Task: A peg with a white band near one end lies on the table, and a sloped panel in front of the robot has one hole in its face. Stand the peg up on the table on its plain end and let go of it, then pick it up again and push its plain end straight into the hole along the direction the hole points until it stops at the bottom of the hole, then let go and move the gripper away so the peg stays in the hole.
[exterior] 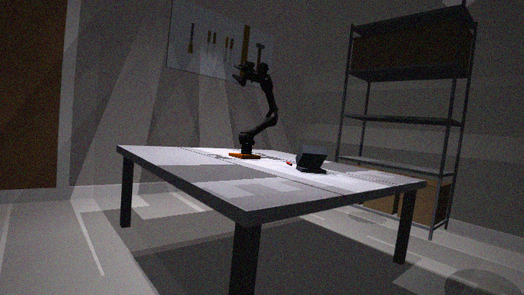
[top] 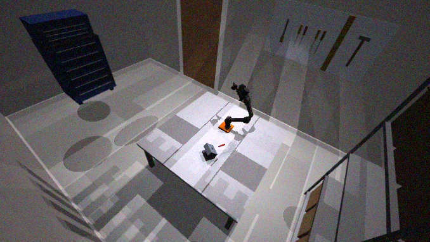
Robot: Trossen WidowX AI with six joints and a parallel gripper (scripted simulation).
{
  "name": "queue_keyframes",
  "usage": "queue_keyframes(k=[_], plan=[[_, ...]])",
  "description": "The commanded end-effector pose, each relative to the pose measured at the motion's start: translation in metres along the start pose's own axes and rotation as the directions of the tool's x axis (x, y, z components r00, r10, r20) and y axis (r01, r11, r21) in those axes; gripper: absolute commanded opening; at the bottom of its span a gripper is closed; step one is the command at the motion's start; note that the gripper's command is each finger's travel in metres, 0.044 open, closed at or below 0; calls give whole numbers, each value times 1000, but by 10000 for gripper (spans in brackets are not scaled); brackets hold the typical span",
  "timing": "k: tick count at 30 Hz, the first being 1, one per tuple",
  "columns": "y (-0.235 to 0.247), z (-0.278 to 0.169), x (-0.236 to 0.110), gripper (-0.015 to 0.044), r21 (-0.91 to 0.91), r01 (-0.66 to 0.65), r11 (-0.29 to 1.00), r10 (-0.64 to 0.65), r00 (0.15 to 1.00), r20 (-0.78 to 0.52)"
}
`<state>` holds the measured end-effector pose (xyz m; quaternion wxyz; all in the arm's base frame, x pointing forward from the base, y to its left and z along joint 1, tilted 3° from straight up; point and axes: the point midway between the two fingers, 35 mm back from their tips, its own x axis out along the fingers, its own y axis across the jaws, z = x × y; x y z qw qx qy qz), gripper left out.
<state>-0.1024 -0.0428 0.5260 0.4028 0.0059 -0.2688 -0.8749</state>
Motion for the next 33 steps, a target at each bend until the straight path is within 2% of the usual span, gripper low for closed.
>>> queue_keyframes(k=[1, 9, 18, 33], plan=[[14, -16, 12, 440, -95, -53, 994, 47, 997, -63], [45, -49, 29, 440, -274, -192, 943, 142, 971, -192], [81, -86, 39, 440, -374, -358, 856, 247, 917, -313], [133, -148, 32, 440, -522, -623, 583, 369, 775, -513]])
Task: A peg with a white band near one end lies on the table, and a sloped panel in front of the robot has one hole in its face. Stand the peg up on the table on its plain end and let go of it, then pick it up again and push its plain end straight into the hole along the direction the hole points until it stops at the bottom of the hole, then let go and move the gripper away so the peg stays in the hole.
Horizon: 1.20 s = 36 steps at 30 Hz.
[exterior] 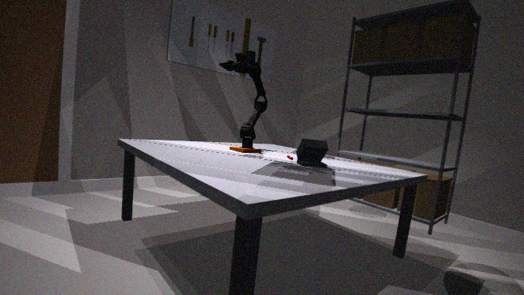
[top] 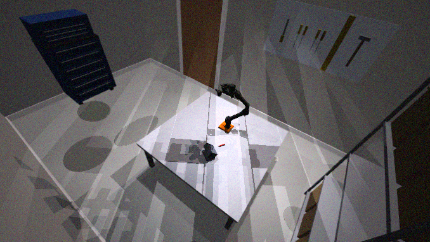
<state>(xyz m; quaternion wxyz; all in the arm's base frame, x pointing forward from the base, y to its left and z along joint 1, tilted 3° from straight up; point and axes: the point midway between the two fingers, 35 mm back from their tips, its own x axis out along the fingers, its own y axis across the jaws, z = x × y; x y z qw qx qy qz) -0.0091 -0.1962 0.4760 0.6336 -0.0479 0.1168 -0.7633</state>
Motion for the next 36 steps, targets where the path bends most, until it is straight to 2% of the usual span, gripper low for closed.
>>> queue_keyframes(k=[1, 14, 26, 36], plan=[[20, -4, 9, 440, -89, -69, 994, 67, 997, -24], [92, -21, 27, 440, -398, -312, 863, 287, 950, -121], [157, -42, 27, 440, -625, -483, 614, 452, 864, -223], [206, -59, 16, 440, -733, -557, 390, 555, 778, -296]])
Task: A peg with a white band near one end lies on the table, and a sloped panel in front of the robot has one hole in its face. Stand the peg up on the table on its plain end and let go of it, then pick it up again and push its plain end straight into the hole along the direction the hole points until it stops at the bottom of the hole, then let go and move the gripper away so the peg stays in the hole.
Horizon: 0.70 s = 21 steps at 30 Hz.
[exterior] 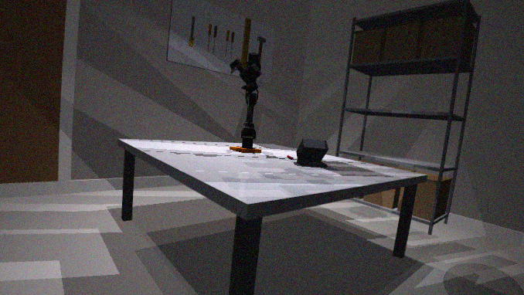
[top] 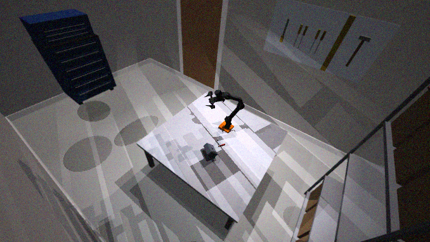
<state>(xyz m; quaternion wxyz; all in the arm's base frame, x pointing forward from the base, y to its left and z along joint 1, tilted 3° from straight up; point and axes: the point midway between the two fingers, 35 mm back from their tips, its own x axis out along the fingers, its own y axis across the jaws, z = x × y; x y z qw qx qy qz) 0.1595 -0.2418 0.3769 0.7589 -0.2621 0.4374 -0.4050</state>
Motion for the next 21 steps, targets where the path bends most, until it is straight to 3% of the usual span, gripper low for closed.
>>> queue_keyframes(k=[1, 21], plan=[[16, 9, 7, 440, -82, -54, 995, 55, 998, 17], [105, 48, 25, 440, -491, -245, 836, 312, 948, 58]])
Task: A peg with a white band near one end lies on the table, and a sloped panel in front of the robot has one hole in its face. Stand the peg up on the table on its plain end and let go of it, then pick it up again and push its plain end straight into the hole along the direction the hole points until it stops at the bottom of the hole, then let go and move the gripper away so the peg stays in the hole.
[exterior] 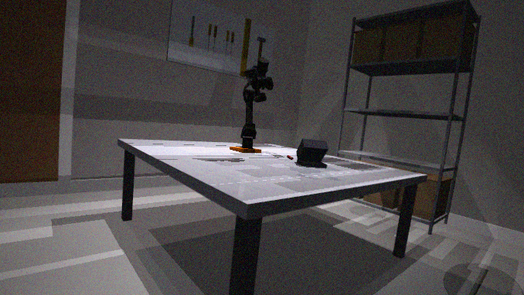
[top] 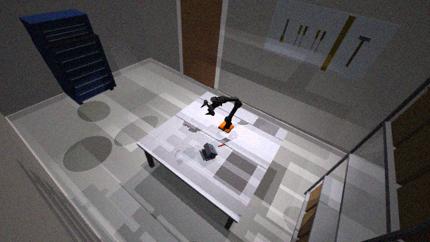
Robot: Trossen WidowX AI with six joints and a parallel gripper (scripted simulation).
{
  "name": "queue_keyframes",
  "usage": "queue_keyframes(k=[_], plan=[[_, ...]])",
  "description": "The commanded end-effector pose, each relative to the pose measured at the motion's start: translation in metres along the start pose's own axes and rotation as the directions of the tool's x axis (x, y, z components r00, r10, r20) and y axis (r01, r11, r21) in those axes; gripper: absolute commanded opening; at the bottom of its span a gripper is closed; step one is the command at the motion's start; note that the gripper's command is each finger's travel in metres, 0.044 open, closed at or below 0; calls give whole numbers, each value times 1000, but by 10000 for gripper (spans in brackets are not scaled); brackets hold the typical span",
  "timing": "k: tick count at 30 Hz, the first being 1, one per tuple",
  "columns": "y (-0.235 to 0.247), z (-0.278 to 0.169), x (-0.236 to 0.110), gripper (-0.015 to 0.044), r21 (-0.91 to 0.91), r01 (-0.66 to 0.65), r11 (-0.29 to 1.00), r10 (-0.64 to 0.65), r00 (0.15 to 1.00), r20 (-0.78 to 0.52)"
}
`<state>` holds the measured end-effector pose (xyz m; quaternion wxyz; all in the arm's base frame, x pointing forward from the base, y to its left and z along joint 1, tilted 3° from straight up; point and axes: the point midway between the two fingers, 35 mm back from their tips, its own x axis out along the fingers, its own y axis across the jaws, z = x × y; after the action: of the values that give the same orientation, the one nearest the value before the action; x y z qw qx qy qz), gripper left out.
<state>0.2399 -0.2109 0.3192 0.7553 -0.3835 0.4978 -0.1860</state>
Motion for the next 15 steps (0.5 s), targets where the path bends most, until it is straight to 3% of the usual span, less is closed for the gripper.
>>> queue_keyframes(k=[1, 15], plan=[[14, 13, 8, 440, -100, -52, 994, 54, 998, 22], [76, 59, 28, 440, -503, -195, 842, 266, 961, 72]])
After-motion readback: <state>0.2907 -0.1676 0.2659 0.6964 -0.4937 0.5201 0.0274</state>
